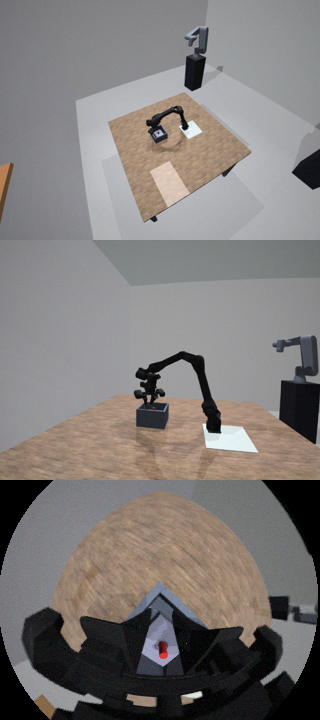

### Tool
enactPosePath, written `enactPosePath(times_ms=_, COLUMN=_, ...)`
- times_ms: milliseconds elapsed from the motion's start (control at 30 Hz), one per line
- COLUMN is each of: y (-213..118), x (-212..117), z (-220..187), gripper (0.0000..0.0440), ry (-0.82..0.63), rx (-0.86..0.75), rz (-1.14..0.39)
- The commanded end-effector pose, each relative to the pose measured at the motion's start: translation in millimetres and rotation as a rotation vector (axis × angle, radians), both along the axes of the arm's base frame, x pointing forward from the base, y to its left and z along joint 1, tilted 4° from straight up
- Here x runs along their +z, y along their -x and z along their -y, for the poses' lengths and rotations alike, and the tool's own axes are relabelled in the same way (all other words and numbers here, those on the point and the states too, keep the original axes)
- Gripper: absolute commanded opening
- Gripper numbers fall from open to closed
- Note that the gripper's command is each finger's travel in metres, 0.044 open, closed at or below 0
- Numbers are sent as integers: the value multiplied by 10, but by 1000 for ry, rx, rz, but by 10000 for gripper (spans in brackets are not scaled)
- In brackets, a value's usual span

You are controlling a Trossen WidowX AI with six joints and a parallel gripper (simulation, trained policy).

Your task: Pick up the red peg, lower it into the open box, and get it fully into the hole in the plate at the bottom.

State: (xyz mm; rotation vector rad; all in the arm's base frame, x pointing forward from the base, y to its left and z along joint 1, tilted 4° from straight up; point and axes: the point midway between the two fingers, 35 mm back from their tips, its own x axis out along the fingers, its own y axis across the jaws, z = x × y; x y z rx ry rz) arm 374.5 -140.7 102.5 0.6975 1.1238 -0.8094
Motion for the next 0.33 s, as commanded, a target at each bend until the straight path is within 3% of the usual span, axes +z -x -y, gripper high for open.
enactPosePath(times_ms=0, y=-32, x=32, z=104, gripper=145, ry=-2, rx=3, rz=-5)
enactPosePath(times_ms=300, y=-25, x=106, z=376, gripper=144, ry=23, rx=-10, rz=-21)
